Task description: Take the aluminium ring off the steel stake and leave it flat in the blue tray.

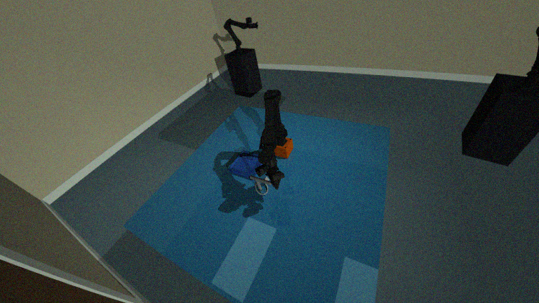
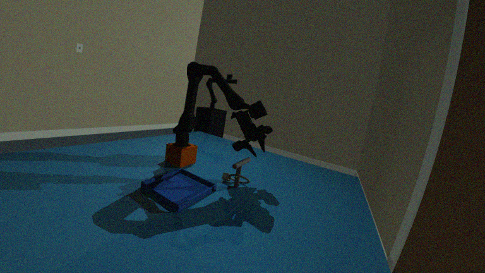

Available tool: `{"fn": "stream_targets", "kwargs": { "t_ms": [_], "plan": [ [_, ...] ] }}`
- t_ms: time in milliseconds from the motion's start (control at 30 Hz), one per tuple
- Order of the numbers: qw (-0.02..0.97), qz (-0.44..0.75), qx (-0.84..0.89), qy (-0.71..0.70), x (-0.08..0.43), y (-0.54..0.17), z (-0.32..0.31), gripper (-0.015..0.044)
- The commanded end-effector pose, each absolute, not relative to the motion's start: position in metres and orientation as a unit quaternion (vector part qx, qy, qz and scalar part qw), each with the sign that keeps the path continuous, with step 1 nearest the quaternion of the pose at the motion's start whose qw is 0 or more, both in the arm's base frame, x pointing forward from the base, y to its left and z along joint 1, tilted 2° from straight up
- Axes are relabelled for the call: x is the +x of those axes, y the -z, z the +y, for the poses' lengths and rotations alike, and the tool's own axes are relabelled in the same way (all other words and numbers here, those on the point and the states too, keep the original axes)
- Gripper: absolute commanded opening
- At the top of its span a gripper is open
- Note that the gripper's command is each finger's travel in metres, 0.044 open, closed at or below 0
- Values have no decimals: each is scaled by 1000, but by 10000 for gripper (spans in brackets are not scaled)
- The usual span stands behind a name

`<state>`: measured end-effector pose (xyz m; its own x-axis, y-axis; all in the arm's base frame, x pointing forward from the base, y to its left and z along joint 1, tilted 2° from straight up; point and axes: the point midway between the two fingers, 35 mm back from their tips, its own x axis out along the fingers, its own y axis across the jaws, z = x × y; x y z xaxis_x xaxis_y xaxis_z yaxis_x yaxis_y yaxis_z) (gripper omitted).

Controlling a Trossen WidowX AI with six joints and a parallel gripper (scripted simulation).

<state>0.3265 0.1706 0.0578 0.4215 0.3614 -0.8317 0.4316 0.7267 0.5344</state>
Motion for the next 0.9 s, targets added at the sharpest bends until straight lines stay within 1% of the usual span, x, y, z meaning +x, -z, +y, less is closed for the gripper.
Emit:
{"fn": "stream_targets", "kwargs": {
  "t_ms": [0,300,533,867],
  "plan": [
    [775,537,332,-1,314,-53,175,200],
    [800,544,252,-41,288,-38,176,200],
    [818,538,196,-51,277,-27,158,200],
    [856,513,54,-37,254,0,82,200]
  ]
}}
